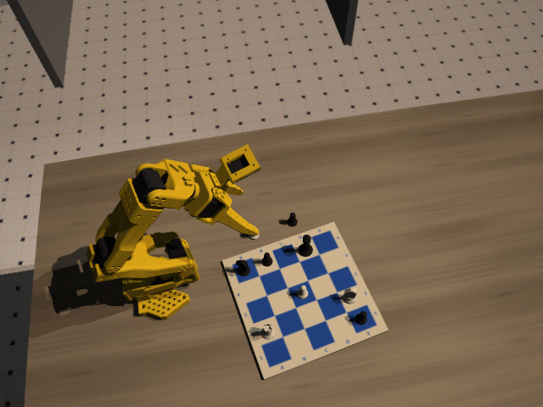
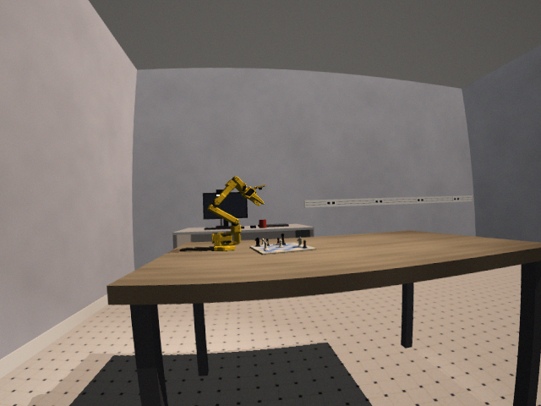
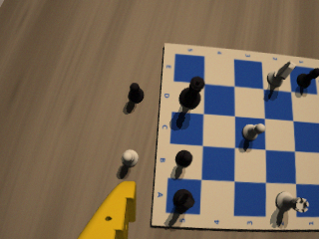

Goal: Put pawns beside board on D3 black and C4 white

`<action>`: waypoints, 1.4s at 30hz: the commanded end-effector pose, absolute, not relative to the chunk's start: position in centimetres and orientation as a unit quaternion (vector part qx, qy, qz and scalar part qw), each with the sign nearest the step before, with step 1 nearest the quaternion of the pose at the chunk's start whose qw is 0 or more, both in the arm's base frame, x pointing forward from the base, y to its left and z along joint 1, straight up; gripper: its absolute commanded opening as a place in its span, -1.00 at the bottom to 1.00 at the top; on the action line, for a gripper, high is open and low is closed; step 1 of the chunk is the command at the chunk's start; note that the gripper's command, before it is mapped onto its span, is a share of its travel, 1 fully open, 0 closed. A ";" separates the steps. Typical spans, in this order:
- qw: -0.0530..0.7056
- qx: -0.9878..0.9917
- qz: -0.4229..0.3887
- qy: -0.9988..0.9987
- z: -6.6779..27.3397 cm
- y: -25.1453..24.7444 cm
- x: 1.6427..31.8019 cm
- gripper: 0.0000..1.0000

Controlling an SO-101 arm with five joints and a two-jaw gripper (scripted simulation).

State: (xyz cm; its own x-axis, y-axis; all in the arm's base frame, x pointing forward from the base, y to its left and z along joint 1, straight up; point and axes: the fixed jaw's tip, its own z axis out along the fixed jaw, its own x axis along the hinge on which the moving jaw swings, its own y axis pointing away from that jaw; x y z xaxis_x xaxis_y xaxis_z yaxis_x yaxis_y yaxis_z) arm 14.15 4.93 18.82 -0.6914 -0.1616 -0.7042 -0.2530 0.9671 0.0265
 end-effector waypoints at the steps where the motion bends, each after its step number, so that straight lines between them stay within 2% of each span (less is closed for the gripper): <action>1: 0.387 -0.104 0.035 0.916 18.4 3.6 13.4 -0.17; 42: 0.387 -0.099 0.026 0.916 18.3 3.1 13.3 -0.21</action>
State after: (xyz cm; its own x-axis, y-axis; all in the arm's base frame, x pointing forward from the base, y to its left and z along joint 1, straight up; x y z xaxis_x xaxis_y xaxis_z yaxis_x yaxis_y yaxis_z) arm 13.31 3.27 18.51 -0.6668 -0.1558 -0.7288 -0.2038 0.9787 -0.0228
